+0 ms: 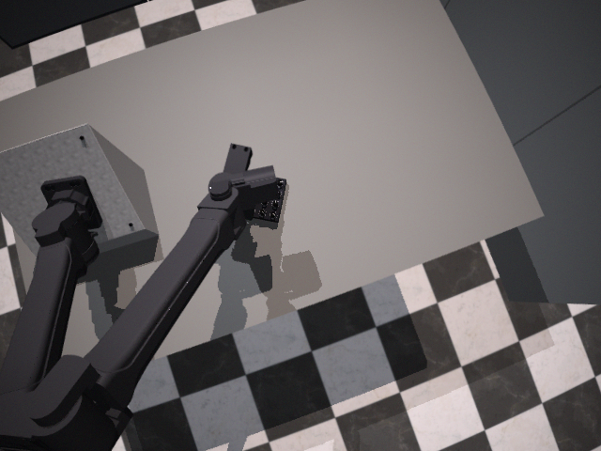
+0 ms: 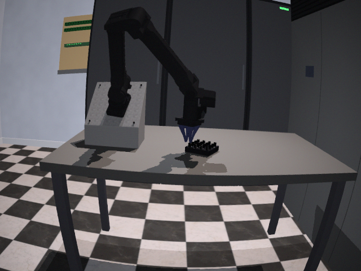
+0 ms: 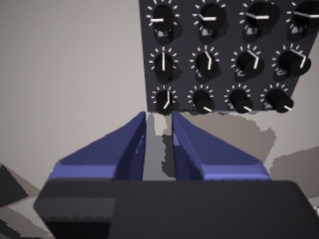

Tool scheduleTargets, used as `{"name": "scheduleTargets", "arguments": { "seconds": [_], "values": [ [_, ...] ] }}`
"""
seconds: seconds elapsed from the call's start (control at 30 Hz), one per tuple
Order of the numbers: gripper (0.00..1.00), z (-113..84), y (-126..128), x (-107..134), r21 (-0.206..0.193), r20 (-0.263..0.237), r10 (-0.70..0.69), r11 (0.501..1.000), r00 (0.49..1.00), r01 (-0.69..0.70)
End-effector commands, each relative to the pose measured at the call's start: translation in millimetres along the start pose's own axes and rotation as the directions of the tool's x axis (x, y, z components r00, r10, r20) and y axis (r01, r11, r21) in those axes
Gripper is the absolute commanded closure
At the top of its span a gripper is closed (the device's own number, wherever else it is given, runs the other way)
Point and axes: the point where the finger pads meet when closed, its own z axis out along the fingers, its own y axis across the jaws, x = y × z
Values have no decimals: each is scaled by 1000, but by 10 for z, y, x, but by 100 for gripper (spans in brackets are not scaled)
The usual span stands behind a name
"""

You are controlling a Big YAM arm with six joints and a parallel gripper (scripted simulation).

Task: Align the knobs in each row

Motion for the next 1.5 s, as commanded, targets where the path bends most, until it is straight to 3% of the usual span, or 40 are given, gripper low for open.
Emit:
{"name": "scheduleTargets", "arguments": {
  "seconds": [0.0, 1.47],
  "values": [
    [81, -54, -197, 12, 30, 19, 38, 999, 999, -39],
    [81, -38, -175, 9, 23, 15, 30, 999, 999, -30]
  ]
}}
